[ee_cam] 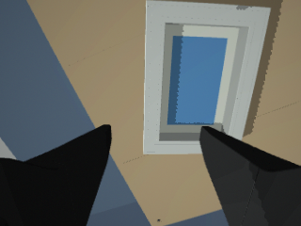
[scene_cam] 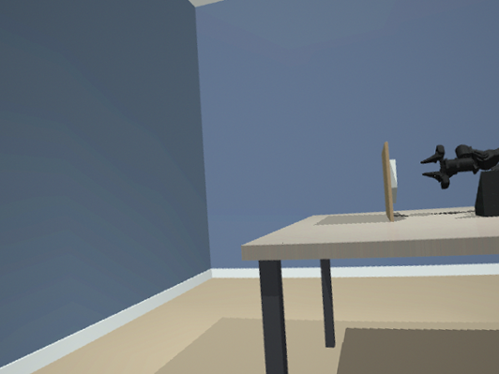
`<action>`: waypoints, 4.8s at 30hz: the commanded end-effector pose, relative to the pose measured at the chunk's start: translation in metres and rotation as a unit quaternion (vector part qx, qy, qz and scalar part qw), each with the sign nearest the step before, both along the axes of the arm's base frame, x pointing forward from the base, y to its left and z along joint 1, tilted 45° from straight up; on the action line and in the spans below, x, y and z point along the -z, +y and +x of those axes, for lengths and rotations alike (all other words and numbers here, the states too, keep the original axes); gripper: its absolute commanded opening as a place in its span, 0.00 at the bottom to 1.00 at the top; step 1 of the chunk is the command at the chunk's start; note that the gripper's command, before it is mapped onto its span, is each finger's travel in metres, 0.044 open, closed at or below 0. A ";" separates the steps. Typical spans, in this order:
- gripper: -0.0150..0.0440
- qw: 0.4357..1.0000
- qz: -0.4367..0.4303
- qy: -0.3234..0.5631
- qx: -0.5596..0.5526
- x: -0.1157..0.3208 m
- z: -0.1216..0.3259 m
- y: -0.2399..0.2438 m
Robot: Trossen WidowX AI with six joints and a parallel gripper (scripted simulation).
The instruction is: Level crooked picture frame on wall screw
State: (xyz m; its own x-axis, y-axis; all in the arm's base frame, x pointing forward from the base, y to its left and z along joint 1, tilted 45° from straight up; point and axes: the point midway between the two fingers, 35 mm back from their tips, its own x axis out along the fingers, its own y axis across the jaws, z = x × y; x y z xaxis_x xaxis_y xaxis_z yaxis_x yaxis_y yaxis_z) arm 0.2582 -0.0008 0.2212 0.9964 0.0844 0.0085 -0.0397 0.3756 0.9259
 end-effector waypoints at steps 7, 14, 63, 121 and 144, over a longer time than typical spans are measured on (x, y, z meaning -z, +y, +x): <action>0.69 1.000 0.003 0.000 -0.002 -0.002 0.010 0.000; 0.69 1.000 0.003 -0.001 -0.002 -0.006 0.051 0.003; 0.69 1.000 0.004 -0.002 -0.002 -0.001 0.120 0.010; 0.25 1.000 0.004 -0.002 -0.002 -0.001 0.120 0.010; 0.25 1.000 0.004 -0.002 -0.002 -0.008 0.120 0.013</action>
State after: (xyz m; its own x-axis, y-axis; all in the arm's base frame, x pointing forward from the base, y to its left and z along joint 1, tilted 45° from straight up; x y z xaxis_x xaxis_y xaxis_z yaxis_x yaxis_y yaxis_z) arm 0.3783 0.0101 0.2238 0.9966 0.0820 0.0019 -0.0325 0.3732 0.9272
